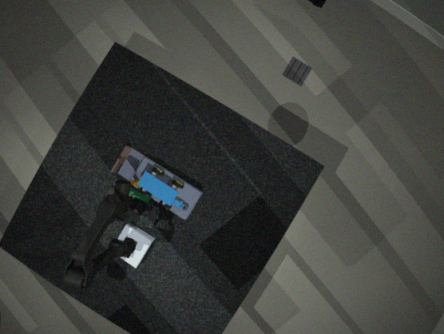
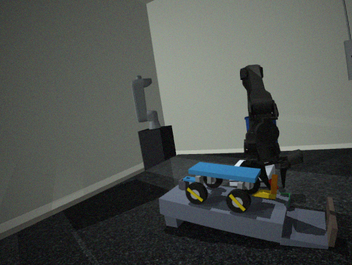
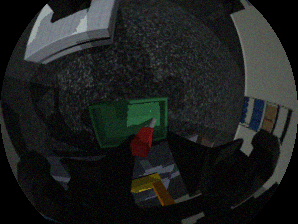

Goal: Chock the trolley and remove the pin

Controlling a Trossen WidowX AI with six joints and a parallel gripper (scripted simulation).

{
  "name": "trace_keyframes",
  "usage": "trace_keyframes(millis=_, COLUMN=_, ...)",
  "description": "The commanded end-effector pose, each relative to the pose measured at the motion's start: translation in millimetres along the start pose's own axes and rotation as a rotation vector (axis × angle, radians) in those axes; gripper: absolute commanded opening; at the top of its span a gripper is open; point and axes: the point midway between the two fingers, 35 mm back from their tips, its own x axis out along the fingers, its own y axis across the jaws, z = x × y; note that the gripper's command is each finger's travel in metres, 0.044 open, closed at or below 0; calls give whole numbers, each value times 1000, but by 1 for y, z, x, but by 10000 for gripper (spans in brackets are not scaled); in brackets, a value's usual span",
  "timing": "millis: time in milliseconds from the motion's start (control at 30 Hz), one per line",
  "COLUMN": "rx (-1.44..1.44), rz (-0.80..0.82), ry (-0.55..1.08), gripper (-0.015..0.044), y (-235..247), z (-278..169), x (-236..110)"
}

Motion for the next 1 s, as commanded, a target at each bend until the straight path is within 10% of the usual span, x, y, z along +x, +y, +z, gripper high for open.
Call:
trace_keyframes(millis=0, rx=-3, rz=-5, ry=-5, gripper=190, y=3, z=1, x=1)
trace_keyframes(millis=967, rx=-3, rz=-3, ry=-5, gripper=190, y=19, z=-1, x=5)
